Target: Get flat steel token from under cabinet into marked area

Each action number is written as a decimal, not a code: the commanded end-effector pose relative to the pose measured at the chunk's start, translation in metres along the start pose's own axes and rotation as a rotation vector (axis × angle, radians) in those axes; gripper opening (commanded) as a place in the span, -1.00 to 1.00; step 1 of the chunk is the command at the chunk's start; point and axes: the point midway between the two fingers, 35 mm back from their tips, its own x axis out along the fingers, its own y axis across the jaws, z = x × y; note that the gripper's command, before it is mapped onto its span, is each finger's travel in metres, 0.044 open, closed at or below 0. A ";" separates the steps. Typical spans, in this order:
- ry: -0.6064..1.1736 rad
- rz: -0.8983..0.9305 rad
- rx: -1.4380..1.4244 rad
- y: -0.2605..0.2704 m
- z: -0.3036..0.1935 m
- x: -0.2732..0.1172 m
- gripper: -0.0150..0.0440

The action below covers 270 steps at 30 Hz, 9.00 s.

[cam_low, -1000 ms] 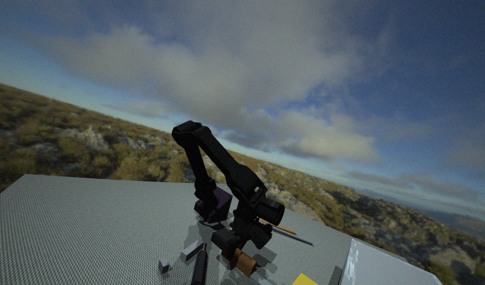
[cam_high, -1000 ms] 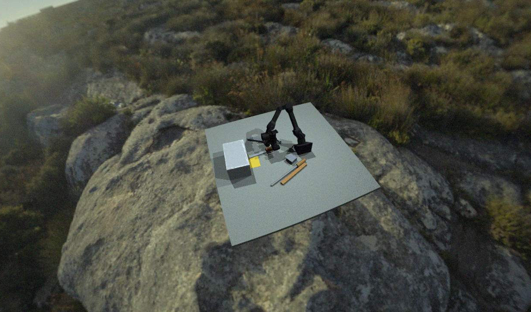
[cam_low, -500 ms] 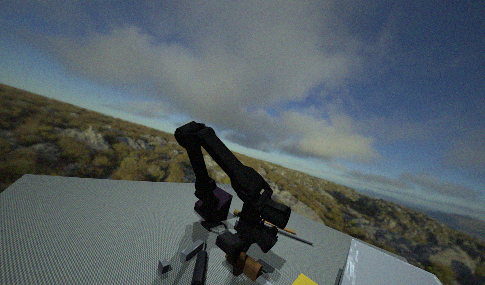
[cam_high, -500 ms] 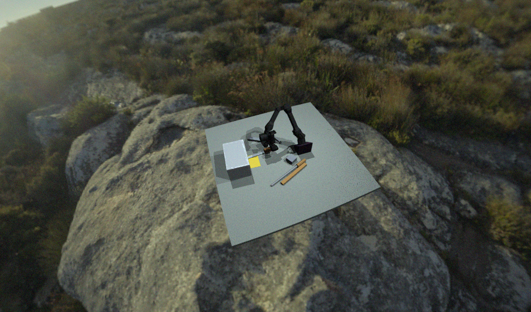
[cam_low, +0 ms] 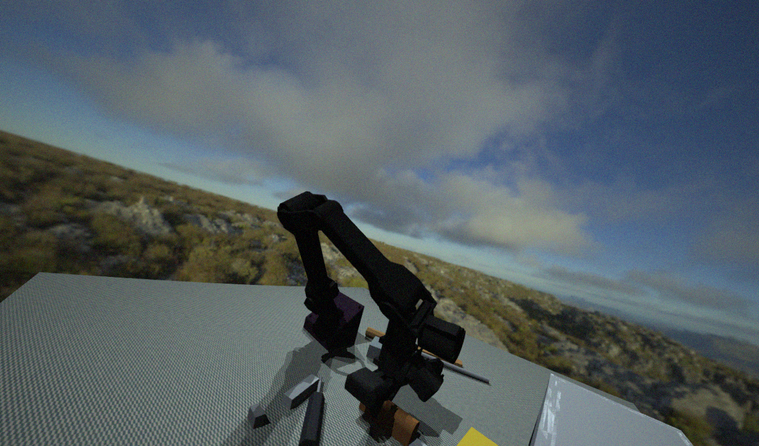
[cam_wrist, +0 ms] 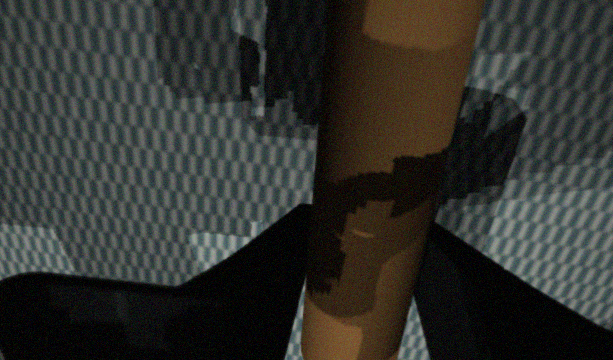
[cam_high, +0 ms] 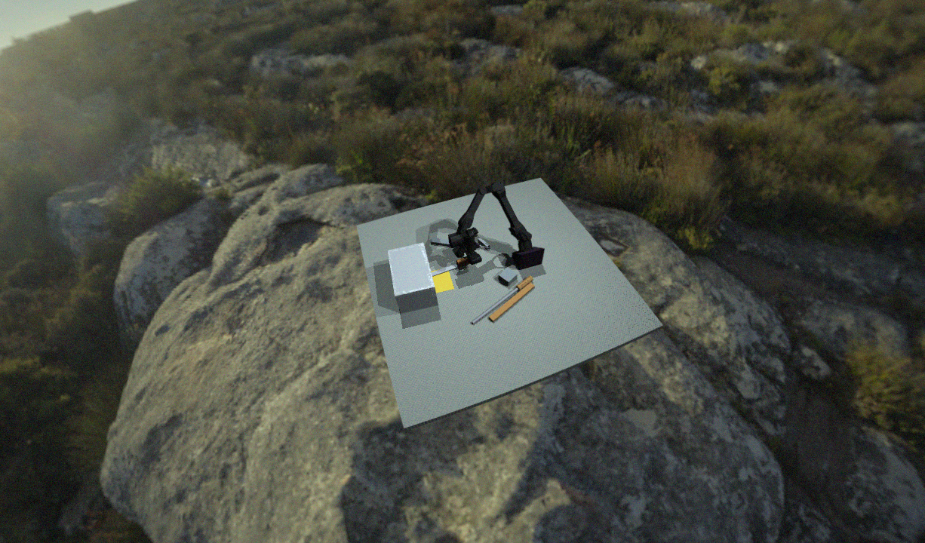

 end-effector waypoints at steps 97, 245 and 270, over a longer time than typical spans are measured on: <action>-0.007 -0.001 0.011 0.001 0.102 -0.002 -0.49; -0.003 0.001 0.008 0.024 0.042 0.001 -0.49; -0.002 0.000 0.007 0.024 0.016 0.002 -0.49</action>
